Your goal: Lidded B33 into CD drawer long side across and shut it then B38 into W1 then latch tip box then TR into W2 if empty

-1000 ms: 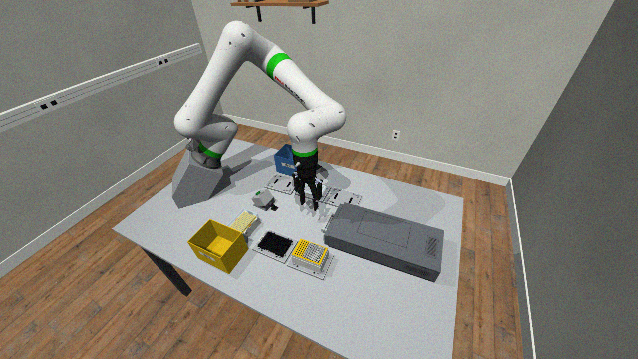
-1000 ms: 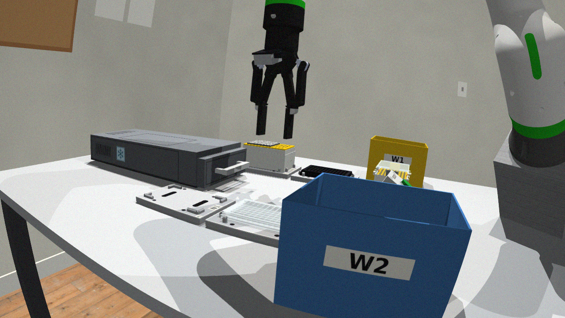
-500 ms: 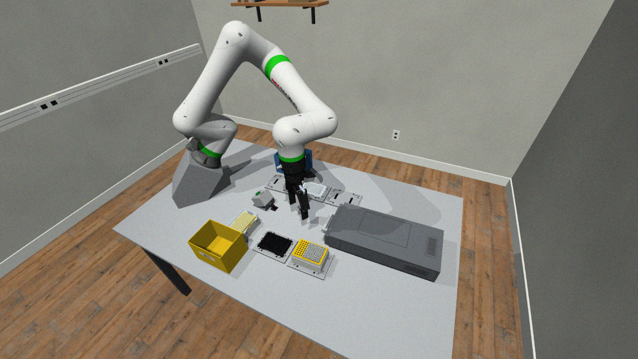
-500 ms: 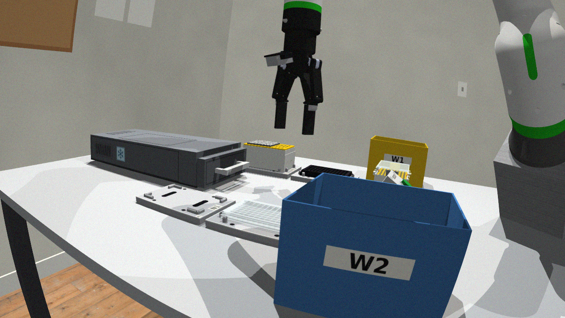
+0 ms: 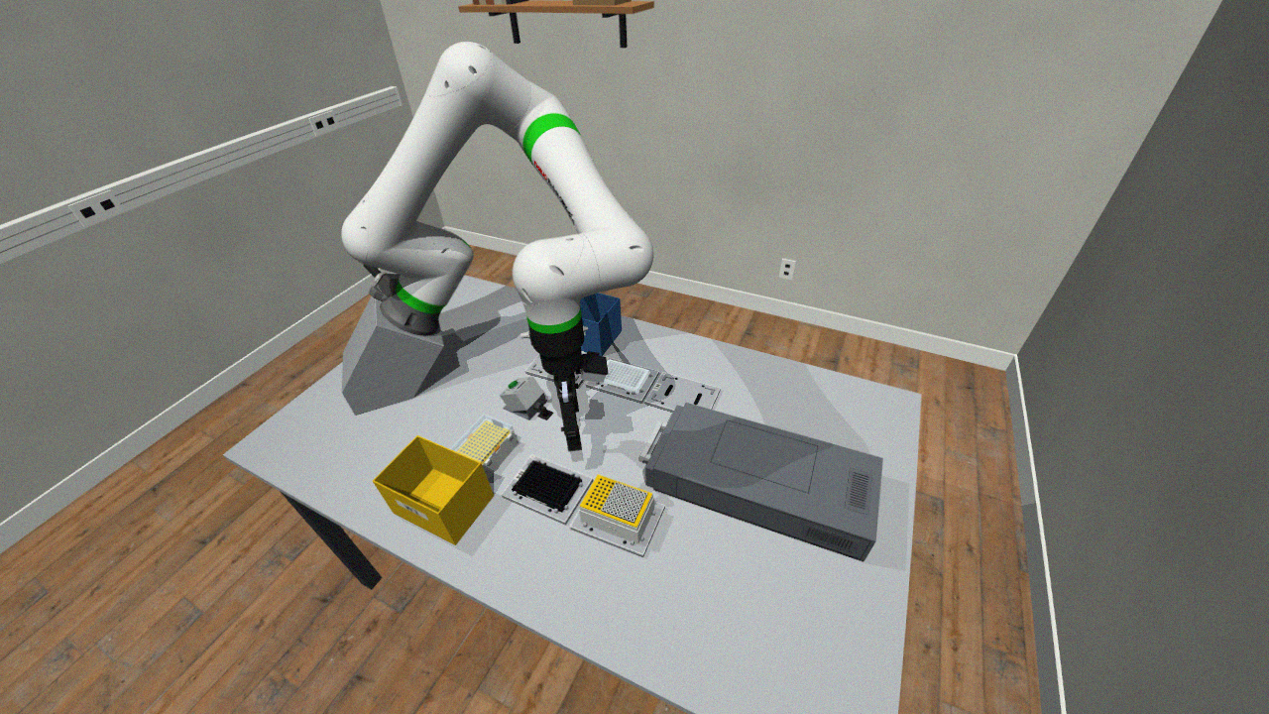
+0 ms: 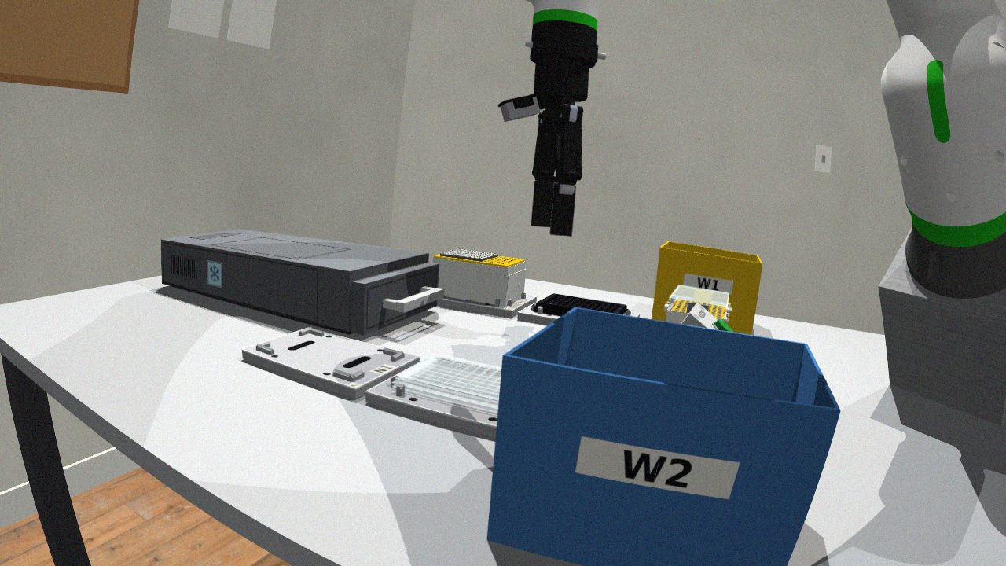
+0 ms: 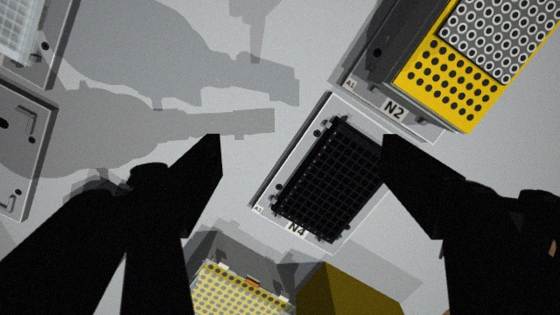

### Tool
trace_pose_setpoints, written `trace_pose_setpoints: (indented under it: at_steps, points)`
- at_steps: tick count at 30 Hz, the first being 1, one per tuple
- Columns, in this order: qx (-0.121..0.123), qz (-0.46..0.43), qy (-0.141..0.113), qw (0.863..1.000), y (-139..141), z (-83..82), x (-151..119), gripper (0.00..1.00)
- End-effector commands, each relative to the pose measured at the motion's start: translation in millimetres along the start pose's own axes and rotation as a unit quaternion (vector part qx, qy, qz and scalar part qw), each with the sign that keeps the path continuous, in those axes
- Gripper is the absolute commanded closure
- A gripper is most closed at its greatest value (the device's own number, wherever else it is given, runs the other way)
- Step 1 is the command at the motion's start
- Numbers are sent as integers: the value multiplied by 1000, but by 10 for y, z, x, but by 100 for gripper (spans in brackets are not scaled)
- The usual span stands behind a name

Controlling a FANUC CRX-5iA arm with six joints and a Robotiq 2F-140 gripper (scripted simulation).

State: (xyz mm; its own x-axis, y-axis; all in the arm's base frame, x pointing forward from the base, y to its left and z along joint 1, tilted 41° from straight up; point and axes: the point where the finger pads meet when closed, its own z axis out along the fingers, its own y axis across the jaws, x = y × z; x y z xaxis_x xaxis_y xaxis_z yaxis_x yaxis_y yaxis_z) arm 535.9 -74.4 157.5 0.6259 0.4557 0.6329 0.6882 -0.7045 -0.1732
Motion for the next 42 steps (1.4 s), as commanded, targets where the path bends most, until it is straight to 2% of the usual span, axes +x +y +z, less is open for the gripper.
trace_pose_setpoints:
  at_steps: [1, 9, 17, 24, 31, 42]
  points:
    - [-1, 39, -1, 999, 54, -16, -76, 30]
    - [-1, 155, -1, 988, 197, -38, -315, 30]
    - [-1, 283, -1, 959, 362, -64, -589, 30]
    - [-1, 283, -1, 959, 457, -79, -748, 30]
    - [-1, 283, -1, 959, 457, -79, -747, 30]
    - [-1, 283, -1, 959, 457, 40, -748, 30]
